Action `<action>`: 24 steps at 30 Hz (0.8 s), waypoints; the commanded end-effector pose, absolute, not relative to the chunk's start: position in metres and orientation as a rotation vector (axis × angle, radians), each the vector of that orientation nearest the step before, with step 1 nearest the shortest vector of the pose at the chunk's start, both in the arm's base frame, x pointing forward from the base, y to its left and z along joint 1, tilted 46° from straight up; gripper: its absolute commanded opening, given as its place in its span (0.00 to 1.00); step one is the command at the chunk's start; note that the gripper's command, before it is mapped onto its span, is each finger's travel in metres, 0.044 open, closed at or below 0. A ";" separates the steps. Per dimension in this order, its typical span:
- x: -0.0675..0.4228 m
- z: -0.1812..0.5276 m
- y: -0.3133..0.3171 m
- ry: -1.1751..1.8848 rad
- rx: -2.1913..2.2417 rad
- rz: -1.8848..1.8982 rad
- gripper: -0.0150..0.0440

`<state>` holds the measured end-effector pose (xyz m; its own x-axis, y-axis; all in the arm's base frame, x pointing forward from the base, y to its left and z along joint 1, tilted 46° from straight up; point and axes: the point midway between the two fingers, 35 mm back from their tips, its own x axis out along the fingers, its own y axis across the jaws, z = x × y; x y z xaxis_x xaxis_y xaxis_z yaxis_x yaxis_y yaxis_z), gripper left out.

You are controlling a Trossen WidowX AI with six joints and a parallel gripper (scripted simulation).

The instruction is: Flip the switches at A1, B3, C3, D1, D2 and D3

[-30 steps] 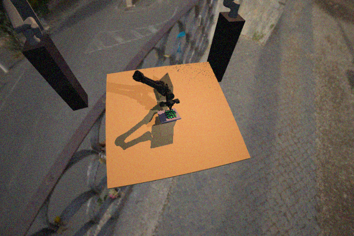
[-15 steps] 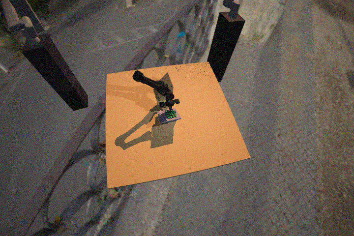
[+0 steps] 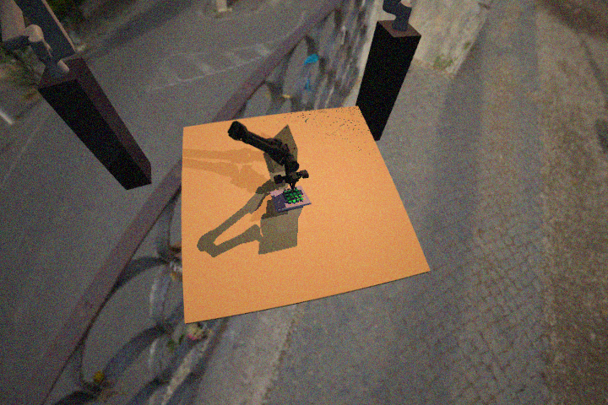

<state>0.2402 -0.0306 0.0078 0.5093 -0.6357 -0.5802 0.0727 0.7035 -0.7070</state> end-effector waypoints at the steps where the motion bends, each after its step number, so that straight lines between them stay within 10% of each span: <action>1: 0.239 0.006 -0.032 0.958 -0.685 -0.463 0.25; 24: 0.204 0.042 0.009 0.937 -0.687 -0.450 0.25</action>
